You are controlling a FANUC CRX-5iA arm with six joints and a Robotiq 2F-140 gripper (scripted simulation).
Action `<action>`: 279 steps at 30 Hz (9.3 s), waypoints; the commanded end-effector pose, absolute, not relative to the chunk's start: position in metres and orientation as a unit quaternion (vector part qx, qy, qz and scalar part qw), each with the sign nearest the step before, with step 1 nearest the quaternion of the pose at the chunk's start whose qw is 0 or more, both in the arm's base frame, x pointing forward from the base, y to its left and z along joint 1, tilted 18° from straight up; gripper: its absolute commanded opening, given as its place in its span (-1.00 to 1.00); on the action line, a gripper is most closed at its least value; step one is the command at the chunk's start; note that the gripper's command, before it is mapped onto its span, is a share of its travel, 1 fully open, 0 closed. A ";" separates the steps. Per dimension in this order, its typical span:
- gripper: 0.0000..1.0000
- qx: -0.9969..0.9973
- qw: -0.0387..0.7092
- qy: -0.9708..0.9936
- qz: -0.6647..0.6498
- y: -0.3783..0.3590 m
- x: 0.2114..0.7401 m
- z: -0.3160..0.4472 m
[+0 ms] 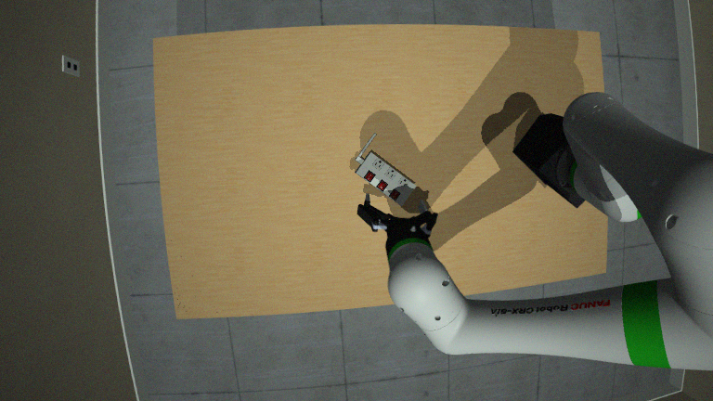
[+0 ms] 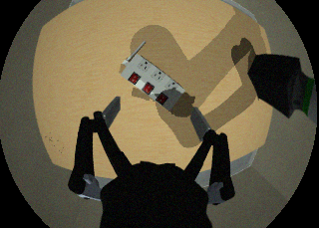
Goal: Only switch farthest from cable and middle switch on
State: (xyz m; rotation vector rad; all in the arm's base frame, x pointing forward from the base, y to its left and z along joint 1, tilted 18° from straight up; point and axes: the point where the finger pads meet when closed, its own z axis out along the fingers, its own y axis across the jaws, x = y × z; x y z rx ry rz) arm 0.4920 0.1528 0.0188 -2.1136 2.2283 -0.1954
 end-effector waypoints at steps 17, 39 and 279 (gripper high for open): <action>1.00 -0.635 0.063 0.767 -0.061 0.141 0.503 0.015; 1.00 -0.635 0.063 0.767 -0.061 0.141 0.503 0.015; -1.00 -0.952 0.147 0.264 -0.051 0.123 0.518 -0.038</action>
